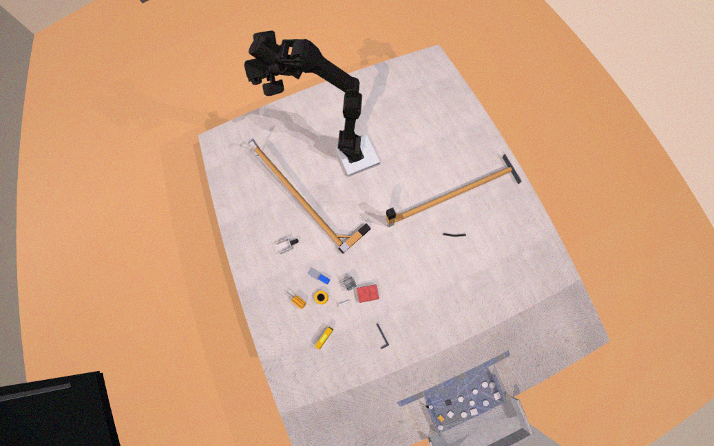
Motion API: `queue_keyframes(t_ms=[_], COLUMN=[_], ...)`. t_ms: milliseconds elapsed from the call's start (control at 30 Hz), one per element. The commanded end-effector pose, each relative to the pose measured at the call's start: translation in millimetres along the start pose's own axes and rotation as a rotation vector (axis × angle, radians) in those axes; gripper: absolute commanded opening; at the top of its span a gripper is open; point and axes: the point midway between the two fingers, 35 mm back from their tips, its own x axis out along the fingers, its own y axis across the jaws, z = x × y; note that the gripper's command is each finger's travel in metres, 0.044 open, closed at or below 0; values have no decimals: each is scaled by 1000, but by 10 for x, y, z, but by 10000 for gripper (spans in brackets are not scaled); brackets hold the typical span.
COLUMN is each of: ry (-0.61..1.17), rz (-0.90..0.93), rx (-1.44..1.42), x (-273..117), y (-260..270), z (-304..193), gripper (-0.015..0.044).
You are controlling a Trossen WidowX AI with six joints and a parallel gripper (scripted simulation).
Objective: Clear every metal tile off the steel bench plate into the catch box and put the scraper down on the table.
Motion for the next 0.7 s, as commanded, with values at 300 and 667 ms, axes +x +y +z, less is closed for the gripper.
queue_keyframes(t_ms=[300, 667], ry=[-72, -136], rz=[108, 217], rx=[-67, -140], x=[72, 70], y=[344, 724], z=[302, 575], gripper=[0, 0])
